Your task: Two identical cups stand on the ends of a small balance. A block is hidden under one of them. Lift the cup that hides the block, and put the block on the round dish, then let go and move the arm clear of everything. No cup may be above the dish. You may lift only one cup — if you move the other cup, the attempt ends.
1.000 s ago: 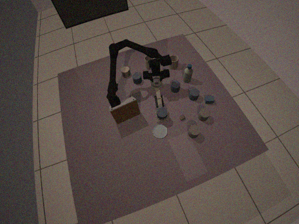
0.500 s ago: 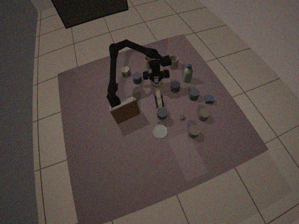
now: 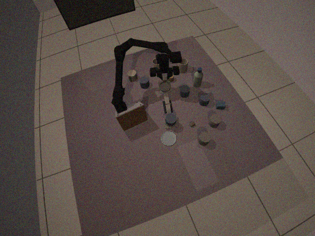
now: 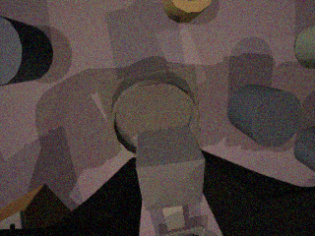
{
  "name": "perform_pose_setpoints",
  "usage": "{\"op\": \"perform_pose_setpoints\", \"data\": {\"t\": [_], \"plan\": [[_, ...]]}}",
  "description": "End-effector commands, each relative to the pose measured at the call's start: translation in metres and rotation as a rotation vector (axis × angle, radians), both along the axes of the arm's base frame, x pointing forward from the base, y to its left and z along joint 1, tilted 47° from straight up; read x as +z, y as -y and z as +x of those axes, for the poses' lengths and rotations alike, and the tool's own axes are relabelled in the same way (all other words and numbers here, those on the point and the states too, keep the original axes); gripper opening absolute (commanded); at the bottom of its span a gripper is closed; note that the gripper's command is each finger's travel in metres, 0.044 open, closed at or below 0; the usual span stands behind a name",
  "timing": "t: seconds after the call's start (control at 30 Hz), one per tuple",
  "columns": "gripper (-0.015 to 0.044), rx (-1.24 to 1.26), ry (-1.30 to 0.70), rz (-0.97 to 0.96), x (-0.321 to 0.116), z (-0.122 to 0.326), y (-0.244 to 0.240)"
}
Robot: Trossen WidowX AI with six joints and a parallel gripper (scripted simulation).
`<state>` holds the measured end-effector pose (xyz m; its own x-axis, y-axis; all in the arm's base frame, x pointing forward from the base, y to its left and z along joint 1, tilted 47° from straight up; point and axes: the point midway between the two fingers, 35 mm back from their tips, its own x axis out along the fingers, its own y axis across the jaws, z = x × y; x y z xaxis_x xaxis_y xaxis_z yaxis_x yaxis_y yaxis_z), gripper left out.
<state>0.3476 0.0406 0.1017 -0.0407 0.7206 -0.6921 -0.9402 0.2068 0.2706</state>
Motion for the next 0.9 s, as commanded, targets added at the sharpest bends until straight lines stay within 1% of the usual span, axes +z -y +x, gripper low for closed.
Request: {"op": "perform_pose_setpoints", "data": {"t": [0.0, 0.13, 0.27, 0.57, 0.87], "plan": [[0.0000, 0.005, -0.002, -0.001, 0.013, -0.001, 0.015], [0.0000, 0.005, -0.003, -0.001, 0.015, -0.002, 0.018], [0.0000, -0.002, -0.005, -0.012, -0.005, 0.002, 0.034], [0.0000, -0.018, -0.012, -0.046, -0.095, -0.005, 0.104], [0.0000, -0.013, -0.010, -0.055, -0.185, -0.042, 0.161]]}}
